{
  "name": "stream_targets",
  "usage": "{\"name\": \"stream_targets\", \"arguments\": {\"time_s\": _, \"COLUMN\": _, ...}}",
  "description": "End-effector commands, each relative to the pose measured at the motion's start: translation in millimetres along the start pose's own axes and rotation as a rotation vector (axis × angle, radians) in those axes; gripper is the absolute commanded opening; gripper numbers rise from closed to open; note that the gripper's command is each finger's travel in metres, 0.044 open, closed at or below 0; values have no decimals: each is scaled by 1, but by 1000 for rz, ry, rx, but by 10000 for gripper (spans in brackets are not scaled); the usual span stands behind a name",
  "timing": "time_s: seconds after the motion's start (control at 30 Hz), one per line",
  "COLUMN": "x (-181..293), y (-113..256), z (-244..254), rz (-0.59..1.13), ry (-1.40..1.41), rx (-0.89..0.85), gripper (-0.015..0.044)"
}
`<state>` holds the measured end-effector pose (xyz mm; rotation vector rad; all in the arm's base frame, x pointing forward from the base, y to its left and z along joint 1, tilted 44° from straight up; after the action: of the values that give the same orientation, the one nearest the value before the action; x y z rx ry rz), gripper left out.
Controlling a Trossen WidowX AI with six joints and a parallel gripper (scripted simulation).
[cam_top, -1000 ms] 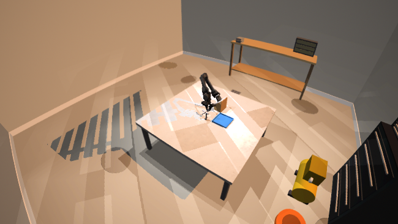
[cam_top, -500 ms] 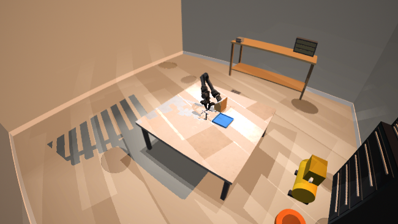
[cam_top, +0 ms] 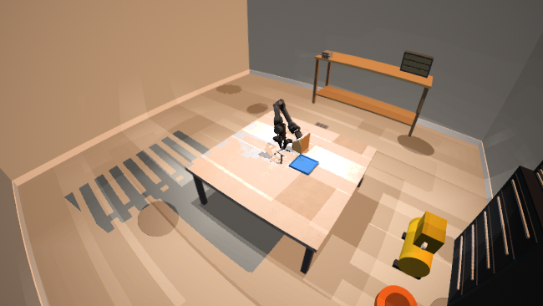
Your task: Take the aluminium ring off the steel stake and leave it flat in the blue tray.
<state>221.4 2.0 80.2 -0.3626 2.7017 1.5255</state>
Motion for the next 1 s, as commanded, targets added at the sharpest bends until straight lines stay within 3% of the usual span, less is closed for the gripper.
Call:
{"name": "stream_targets", "arguments": {"time_s": 0.0, "x": -3, "y": 3, "z": -2, "rz": -8, "ry": 1, "rx": -4, "gripper": 0}}
{"name": "stream_targets", "arguments": {"time_s": 0.97, "x": 0, "y": 10, "z": -17, "rz": -8, "ry": 1, "rx": -4, "gripper": 0}}
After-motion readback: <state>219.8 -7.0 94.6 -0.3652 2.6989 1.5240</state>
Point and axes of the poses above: the point midway between the two fingers, 35 mm back from their tips, its own y axis back along the fingers, its own z axis across the jaws, x = y × z, the point moved 5 cm from there along y, back along the fingers, and after that the axes turned 14 degrees about y, right-handed, at the moved point
